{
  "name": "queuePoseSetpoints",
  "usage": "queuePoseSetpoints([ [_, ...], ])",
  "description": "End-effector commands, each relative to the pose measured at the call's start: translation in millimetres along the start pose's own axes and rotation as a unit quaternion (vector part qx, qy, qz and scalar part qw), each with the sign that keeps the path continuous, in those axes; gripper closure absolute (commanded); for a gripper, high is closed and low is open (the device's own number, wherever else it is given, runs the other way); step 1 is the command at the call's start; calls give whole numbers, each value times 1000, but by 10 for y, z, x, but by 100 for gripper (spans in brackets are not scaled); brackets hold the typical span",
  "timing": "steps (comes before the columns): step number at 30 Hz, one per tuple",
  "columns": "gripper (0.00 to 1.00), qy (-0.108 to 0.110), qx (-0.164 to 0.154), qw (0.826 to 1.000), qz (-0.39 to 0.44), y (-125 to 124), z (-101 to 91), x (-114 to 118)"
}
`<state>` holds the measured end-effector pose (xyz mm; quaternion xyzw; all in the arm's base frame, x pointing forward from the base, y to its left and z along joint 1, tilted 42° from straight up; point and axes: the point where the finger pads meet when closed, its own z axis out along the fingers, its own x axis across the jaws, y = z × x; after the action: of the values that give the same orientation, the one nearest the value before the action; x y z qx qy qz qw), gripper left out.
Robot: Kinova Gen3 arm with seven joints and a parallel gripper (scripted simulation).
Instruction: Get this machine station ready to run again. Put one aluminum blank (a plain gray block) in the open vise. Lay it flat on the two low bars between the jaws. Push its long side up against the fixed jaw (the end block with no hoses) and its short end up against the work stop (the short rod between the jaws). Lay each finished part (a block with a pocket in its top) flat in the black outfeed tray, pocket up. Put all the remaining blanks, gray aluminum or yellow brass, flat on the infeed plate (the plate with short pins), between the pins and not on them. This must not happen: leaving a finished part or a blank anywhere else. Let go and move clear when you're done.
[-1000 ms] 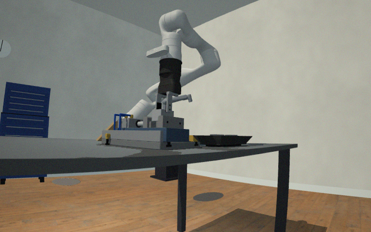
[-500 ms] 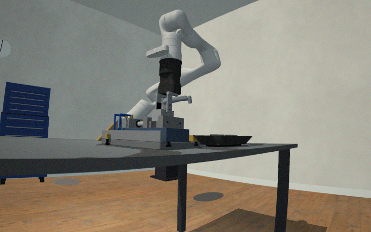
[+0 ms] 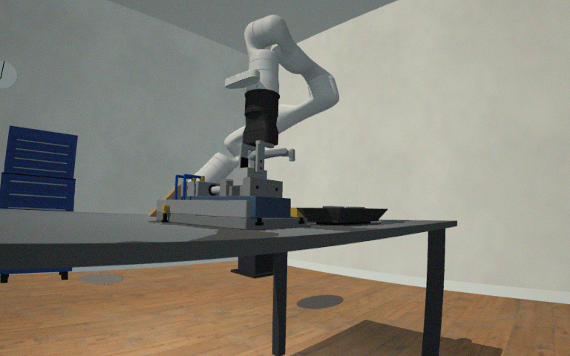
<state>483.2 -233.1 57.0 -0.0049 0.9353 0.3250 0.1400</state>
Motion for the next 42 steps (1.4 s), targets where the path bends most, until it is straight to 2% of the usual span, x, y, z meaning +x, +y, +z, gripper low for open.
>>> queuePoseSetpoints([
  [1,100,-2,2,1000,-3,-17,16,-7],
  [42,100,-2,2,1000,-3,33,15,-23],
])
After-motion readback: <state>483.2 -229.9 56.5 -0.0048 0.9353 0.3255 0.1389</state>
